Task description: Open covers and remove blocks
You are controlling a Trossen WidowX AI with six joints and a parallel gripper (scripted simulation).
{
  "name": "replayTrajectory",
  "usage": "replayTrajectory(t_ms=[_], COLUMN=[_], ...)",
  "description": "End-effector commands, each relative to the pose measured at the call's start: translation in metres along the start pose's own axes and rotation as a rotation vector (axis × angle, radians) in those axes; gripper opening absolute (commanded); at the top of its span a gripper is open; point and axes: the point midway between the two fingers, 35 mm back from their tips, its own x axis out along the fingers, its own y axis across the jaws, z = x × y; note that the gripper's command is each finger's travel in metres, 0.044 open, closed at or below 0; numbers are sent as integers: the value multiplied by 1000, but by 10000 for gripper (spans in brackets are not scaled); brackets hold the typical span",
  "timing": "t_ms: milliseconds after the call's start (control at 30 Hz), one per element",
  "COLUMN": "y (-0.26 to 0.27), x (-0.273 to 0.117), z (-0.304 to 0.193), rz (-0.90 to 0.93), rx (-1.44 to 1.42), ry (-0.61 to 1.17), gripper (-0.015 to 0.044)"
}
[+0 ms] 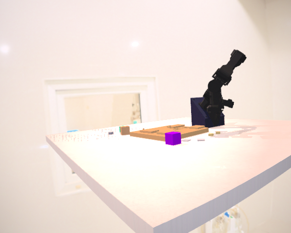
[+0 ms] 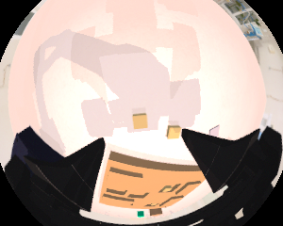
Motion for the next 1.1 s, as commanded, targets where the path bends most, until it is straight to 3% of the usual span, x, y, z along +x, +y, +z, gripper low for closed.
replayTrajectory(t_ms=[0, 333, 900, 1067], y=[0, 3, -35, -45], x=[-13, -40, -40, -41], z=[1, 4, -55, -77], rz=[-3, -7, 2, 10], rx=[-6, -1, 27, 23], ry=[-3, -6, 49, 57], gripper=[440, 440, 0, 0])
